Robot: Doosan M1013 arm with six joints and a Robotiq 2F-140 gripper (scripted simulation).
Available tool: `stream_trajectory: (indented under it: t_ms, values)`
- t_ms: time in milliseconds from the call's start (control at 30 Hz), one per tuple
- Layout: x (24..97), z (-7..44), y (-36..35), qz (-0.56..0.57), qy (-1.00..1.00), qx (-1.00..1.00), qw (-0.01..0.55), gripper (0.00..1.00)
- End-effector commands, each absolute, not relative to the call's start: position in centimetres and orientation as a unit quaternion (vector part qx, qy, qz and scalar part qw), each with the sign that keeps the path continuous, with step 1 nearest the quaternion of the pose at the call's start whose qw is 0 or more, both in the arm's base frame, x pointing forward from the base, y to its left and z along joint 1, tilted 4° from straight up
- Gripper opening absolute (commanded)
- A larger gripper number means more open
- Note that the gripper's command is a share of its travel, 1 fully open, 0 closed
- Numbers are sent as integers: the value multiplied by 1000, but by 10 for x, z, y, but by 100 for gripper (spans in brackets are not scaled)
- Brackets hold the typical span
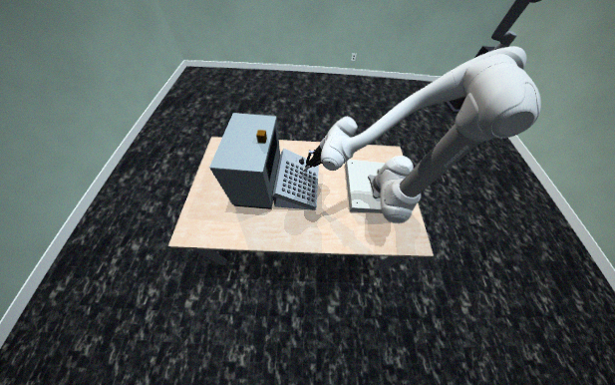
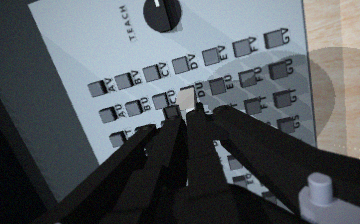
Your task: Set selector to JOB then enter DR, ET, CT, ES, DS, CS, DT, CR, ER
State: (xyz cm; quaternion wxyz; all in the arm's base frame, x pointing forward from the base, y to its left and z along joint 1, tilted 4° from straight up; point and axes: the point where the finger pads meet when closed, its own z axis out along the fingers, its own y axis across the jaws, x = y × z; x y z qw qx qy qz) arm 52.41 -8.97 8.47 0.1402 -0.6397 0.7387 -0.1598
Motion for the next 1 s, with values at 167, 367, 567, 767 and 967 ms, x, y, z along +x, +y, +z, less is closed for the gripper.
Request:
stream_trajectory:
  t_ms: [167, 367, 567, 767, 967]
  values:
    - [556, 100, -94, -160, 739, -640, 140, 0]
    - [557, 98, -94, -160, 739, -640, 140, 0]
    - [559, 94, -95, -160, 739, -640, 140, 0]
    - [563, 85, -95, -160, 739, -640, 140, 0]
    - [565, 80, -96, -160, 739, -640, 140, 0]
